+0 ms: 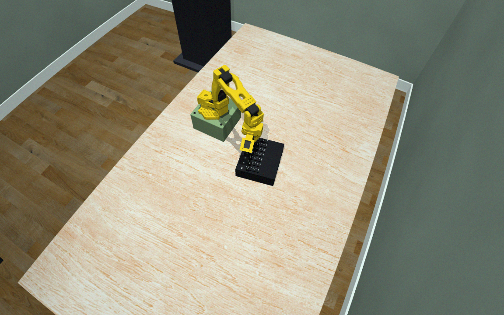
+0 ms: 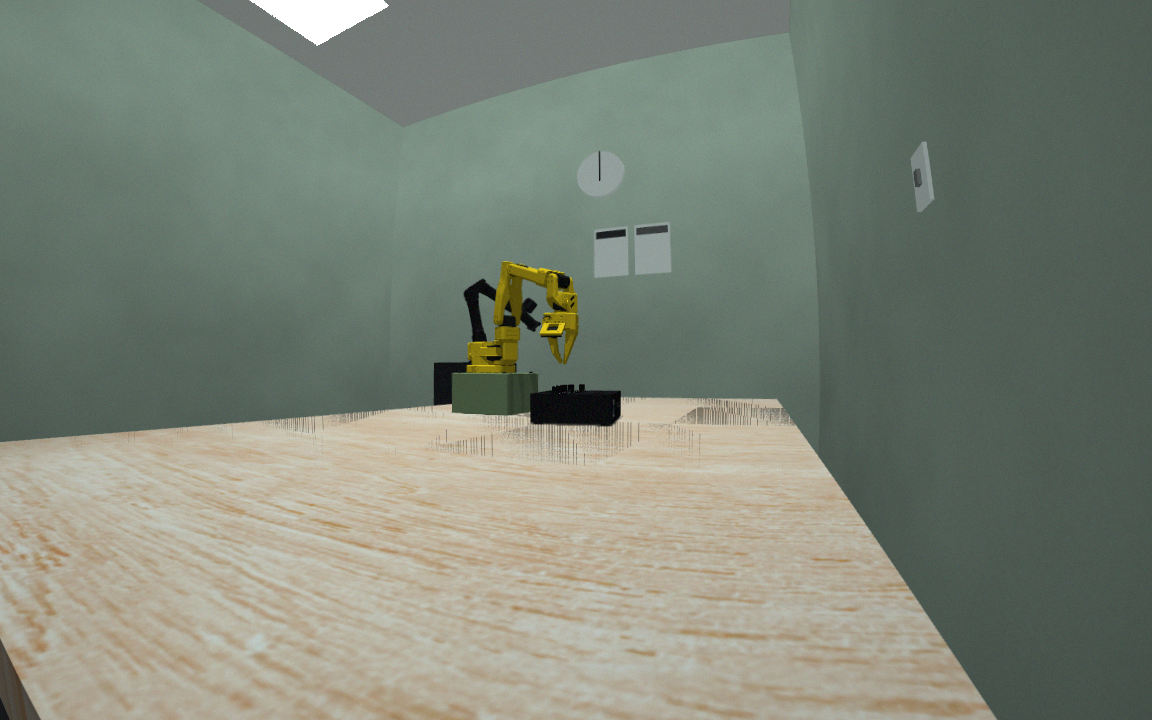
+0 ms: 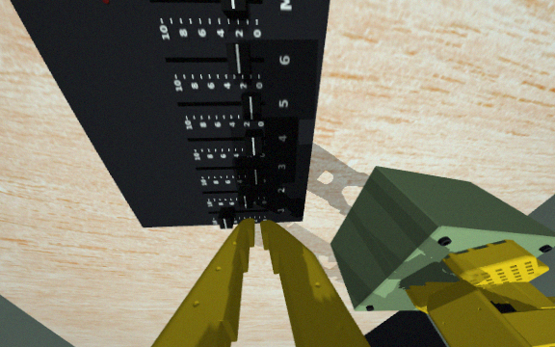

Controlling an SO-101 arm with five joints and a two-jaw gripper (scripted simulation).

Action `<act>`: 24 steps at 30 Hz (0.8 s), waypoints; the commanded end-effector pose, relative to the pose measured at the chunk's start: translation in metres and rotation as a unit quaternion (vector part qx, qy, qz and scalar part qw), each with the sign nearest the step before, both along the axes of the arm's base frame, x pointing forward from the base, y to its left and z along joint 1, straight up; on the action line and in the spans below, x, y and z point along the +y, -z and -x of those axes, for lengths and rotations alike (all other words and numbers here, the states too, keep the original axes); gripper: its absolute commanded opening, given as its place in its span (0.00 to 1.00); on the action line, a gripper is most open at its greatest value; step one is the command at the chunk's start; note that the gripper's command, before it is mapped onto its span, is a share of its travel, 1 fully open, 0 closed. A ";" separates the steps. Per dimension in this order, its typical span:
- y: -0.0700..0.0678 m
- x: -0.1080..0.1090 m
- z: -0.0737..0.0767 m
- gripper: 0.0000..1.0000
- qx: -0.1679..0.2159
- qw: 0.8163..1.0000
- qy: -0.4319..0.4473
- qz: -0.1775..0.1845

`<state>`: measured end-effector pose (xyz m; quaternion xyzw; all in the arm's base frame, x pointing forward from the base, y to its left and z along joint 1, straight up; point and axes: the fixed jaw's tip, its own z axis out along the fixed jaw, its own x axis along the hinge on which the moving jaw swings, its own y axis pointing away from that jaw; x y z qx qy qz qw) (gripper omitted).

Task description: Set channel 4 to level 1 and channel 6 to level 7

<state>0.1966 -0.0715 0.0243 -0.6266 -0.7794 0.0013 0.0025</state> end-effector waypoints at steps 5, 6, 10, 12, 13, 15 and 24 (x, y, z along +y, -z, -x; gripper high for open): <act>-0.001 -0.003 0.001 0.00 -0.005 1.000 0.007 0.002; -0.001 -0.005 0.001 0.00 -0.005 1.000 0.007 0.002; 0.000 -0.014 0.000 0.00 -0.005 1.000 0.007 0.002; 0.001 -0.021 0.000 0.00 -0.006 1.000 0.007 0.002; 0.002 -0.025 0.000 0.00 -0.006 1.000 0.007 0.002; 0.003 -0.033 0.000 0.00 -0.006 1.000 0.007 0.002; 0.008 -0.058 0.003 0.00 -0.006 1.000 0.007 0.003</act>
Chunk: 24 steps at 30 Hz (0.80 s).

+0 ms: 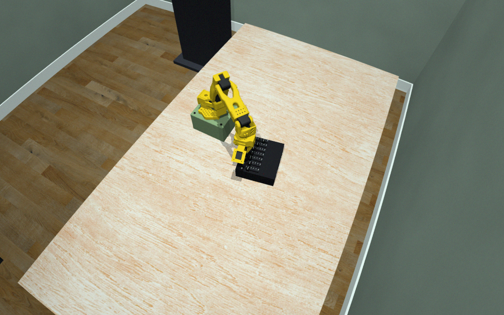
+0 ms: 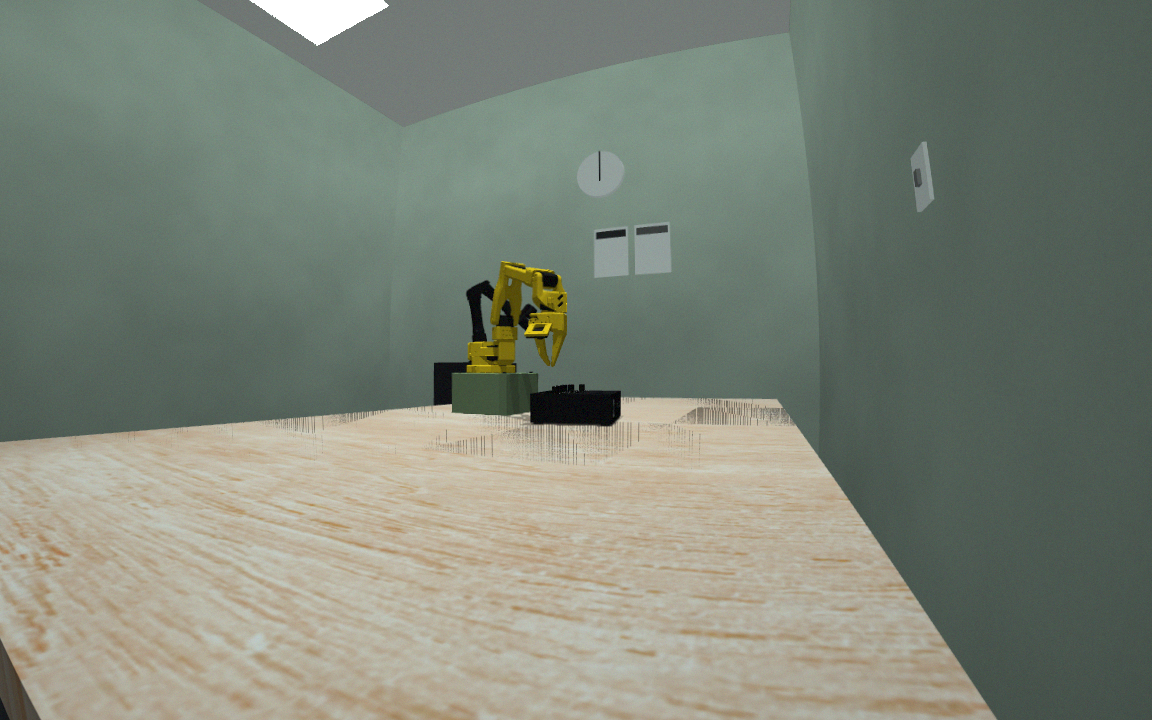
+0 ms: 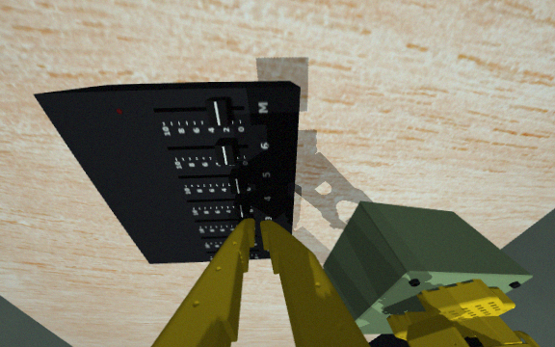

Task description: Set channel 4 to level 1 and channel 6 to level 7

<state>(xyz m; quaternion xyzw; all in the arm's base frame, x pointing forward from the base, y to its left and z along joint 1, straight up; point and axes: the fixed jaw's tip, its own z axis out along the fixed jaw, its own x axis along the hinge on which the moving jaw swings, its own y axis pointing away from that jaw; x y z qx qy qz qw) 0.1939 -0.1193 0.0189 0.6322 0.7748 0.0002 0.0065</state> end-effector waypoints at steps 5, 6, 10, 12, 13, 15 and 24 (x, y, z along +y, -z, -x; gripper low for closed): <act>0.004 -0.017 0.002 0.00 0.002 1.000 -0.001 -0.002; 0.005 -0.018 0.002 0.00 0.002 1.000 -0.001 -0.002; 0.005 -0.018 0.002 0.00 0.002 1.000 -0.001 -0.002; 0.005 -0.018 0.002 0.00 0.002 1.000 -0.001 -0.002; 0.005 -0.018 0.002 0.00 0.002 1.000 -0.001 -0.002; 0.005 -0.018 0.002 0.00 0.002 1.000 -0.001 -0.002; 0.005 -0.018 0.002 0.00 0.002 1.000 -0.001 -0.002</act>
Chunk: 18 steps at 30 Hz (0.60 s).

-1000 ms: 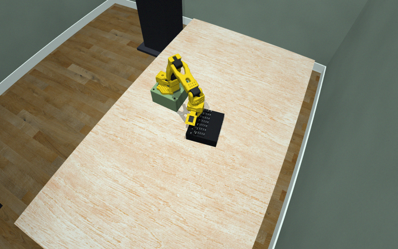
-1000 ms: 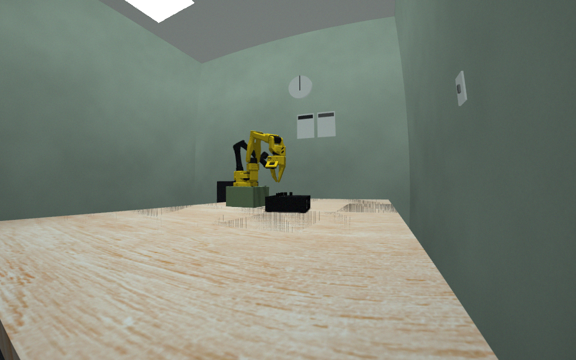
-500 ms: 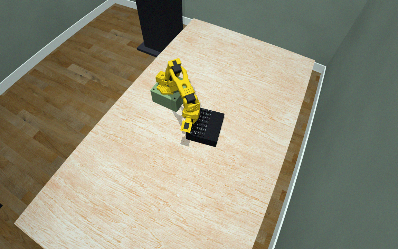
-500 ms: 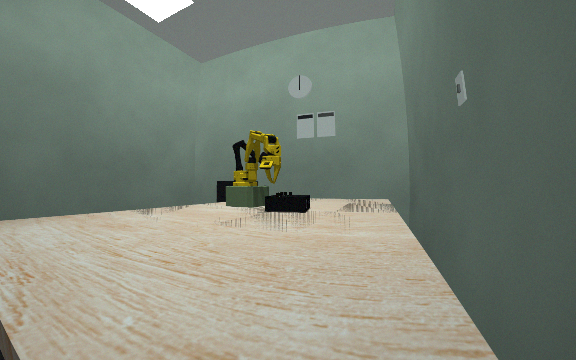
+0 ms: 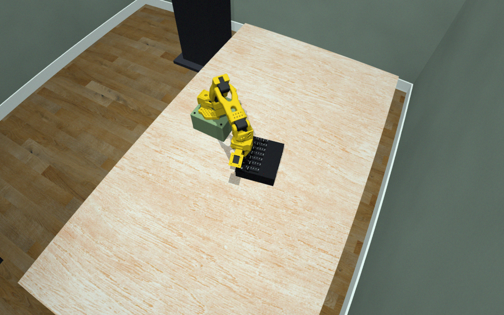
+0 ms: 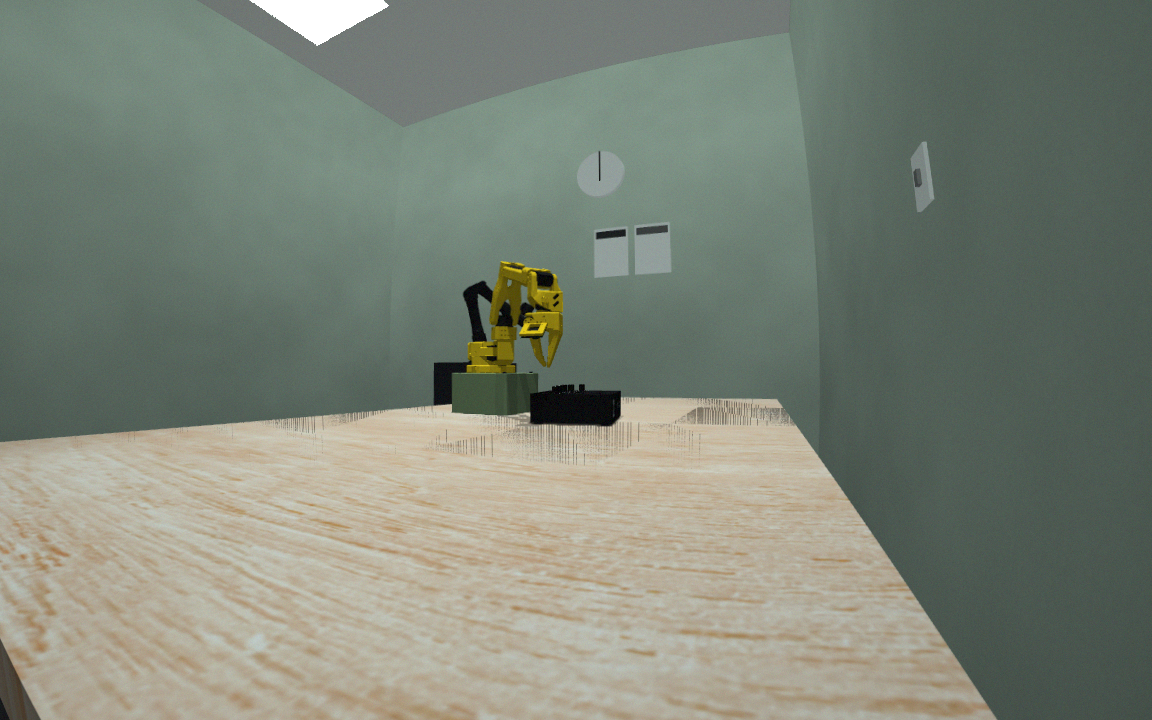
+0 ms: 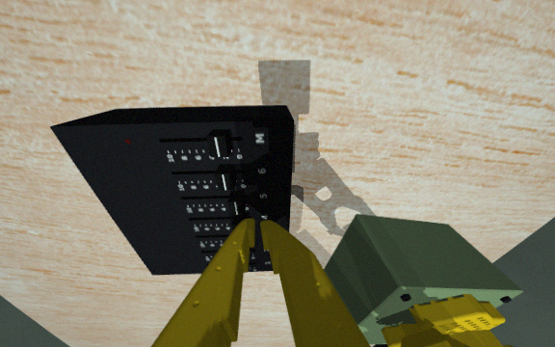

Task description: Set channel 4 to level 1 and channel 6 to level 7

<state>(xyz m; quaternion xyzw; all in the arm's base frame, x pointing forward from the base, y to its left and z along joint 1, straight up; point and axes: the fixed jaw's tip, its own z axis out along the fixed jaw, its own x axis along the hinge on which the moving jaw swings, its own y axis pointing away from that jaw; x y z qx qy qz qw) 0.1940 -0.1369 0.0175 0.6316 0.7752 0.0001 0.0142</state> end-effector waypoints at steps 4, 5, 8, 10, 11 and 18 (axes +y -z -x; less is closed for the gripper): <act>0.003 0.000 0.002 0.00 0.008 1.000 0.000 -0.007; 0.003 0.000 0.002 0.00 0.008 1.000 0.000 -0.007; 0.004 0.000 0.002 0.00 0.008 1.000 0.000 -0.007; 0.005 0.000 0.003 0.00 0.008 1.000 0.000 -0.007; 0.006 0.000 0.003 0.00 0.008 1.000 0.000 -0.007; 0.008 0.000 0.003 0.00 0.008 1.000 0.000 -0.007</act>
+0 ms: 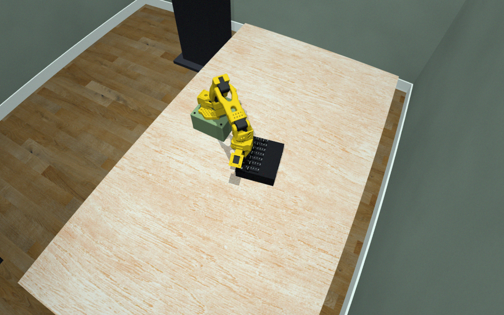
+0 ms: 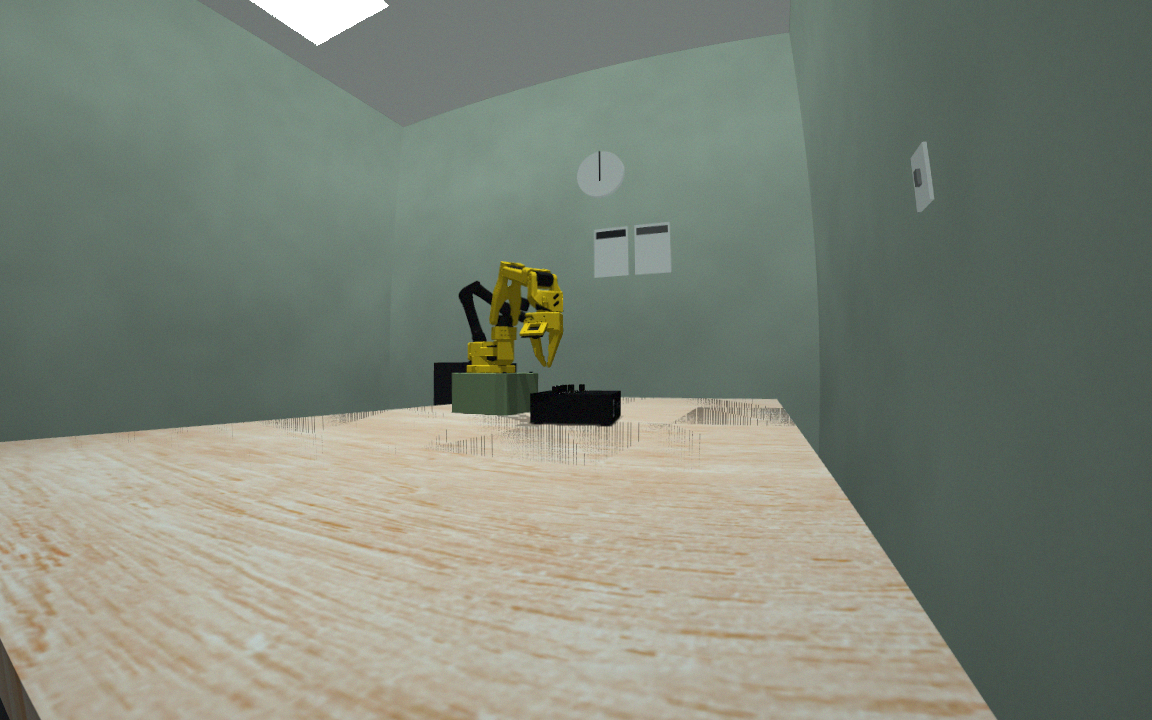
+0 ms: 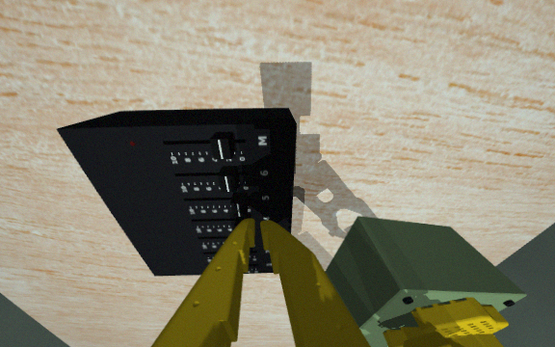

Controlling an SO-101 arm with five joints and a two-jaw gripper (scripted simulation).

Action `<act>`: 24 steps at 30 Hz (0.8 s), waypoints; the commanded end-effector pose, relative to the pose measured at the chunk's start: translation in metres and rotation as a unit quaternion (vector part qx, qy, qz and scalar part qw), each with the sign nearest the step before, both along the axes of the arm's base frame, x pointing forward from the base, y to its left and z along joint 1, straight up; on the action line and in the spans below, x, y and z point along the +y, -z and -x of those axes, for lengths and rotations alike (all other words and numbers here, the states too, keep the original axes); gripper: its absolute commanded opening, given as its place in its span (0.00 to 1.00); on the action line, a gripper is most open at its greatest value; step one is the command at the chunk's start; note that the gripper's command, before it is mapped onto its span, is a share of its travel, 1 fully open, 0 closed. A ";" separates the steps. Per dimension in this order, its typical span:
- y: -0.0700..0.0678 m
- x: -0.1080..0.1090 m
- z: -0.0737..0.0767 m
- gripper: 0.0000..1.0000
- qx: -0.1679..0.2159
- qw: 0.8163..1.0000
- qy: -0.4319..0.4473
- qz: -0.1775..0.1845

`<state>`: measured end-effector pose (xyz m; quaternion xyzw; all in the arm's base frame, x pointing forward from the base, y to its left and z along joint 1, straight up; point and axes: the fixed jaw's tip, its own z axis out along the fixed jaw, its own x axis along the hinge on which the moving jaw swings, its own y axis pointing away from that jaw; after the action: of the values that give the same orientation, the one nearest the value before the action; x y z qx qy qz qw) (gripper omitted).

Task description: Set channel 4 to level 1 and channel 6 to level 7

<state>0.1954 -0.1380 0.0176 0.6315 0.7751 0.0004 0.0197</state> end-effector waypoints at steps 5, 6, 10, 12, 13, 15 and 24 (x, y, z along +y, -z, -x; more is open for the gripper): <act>0.008 0.002 0.005 0.00 0.013 1.000 0.000 -0.010; 0.008 0.002 0.005 0.00 0.013 1.000 0.000 -0.010; 0.010 0.003 0.006 0.00 0.013 1.000 0.000 -0.010; 0.011 0.003 0.006 0.00 0.013 1.000 0.000 -0.010; 0.012 0.003 0.007 0.00 0.013 1.000 0.000 -0.010; 0.012 0.003 0.007 0.00 0.013 1.000 0.000 -0.010; 0.013 0.003 0.007 0.00 0.013 1.000 0.000 -0.010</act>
<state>0.1925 -0.1359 0.0103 0.6315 0.7752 0.0002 0.0152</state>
